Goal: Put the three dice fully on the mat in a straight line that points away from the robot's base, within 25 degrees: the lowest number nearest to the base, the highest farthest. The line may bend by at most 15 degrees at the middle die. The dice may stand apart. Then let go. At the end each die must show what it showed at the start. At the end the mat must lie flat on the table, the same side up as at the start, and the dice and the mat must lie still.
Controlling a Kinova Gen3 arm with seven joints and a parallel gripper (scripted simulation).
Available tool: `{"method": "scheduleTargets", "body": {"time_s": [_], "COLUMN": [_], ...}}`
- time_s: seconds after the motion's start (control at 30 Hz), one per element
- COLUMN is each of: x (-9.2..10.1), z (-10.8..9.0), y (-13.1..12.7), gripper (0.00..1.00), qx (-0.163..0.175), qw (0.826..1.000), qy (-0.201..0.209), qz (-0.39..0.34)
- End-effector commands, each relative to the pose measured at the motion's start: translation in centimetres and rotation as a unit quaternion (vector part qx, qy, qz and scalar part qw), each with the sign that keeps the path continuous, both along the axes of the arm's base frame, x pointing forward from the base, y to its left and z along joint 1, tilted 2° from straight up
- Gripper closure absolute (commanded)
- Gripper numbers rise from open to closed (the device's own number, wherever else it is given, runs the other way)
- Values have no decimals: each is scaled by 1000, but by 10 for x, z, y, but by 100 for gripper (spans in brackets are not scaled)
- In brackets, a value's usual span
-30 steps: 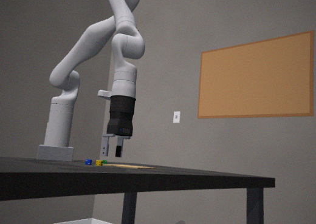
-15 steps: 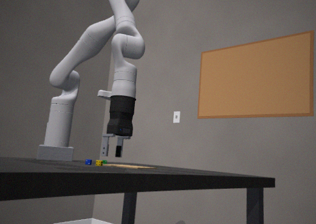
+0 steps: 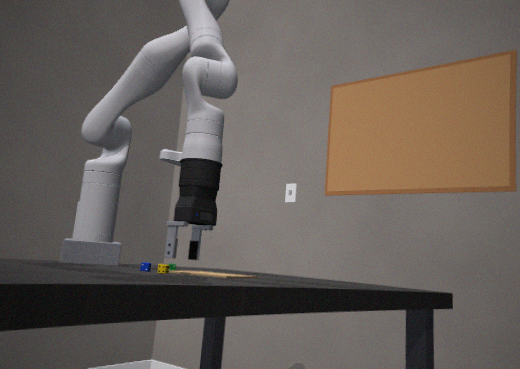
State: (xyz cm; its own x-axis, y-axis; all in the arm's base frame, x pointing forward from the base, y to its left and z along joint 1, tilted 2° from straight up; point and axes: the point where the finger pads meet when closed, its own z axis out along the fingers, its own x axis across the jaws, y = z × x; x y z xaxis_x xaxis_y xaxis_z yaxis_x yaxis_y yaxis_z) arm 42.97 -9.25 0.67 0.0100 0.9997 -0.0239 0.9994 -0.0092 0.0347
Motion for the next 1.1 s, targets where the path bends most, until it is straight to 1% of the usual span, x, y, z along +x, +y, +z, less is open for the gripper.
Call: {"method": "scheduleTargets", "body": {"time_s": [0.0, 0.07, 0.37, 0.5, 0.67, 1.07], "x": [-7, -7, -51, -63, -66, -64], "z": [0, 0, -2, -2, -3, -2], "y": [1, 1, 10, 13, 13, 13], "gripper": [0, 0, 0, 0, 0, 0], "qx": [0, 0, 0, 0, 0, 0], "qw": [1000, 1000, 1000, 1000, 1000, 1000], "qy": [-2, -2, -2, -2, -2, -3], "qz": [3, 3, 3, 3, 3, 3]}}
